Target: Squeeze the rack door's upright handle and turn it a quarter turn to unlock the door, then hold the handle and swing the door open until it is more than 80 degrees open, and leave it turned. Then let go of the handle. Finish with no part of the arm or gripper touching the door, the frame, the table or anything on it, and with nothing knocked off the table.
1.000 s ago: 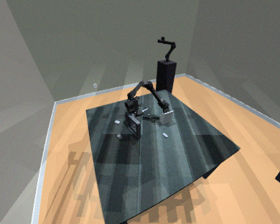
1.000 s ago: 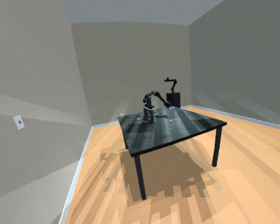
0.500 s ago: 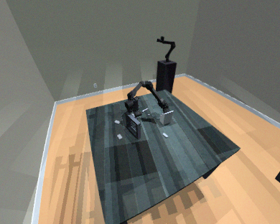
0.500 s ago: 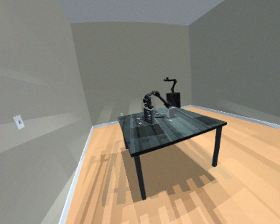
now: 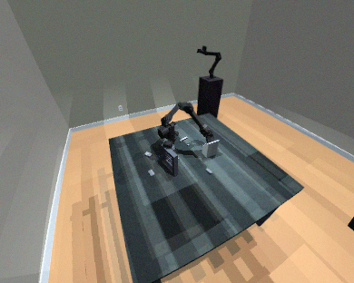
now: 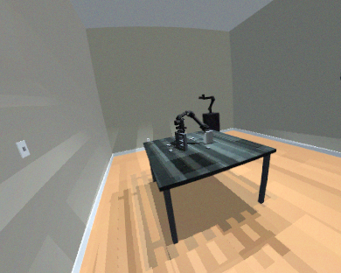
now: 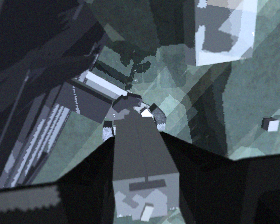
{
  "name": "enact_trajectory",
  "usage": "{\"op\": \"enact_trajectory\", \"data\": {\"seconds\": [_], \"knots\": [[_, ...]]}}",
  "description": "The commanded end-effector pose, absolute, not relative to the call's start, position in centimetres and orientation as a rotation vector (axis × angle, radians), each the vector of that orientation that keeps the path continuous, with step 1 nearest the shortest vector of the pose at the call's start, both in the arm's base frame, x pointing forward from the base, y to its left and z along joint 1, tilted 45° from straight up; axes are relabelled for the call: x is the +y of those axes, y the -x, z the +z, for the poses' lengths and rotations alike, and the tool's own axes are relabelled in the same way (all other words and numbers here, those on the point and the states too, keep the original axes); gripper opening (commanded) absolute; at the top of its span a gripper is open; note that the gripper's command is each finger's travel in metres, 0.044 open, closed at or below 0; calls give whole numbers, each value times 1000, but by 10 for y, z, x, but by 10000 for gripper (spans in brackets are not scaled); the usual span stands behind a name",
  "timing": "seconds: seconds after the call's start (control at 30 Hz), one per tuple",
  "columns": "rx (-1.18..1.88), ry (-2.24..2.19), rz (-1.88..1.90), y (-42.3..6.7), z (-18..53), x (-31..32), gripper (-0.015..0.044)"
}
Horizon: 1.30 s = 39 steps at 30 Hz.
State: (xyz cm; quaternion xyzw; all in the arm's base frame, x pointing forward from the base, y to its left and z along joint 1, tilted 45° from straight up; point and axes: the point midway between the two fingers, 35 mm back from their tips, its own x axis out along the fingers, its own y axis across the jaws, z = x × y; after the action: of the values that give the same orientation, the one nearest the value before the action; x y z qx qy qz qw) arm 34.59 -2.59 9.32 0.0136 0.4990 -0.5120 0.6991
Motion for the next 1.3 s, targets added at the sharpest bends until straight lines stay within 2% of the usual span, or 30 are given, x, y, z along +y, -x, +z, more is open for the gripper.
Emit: {"op": "enact_trajectory", "data": {"seconds": [0.0, 0.53, 1.0, 1.27], "knots": [[1005, -169, -1237, -346, 93, -26, 25], [494, -752, -1568, -346, 93, -26, 25], [487, -758, -1571, -346, 93, -26, 25], [487, -758, -1571, -346, 93, -26, 235]]}}
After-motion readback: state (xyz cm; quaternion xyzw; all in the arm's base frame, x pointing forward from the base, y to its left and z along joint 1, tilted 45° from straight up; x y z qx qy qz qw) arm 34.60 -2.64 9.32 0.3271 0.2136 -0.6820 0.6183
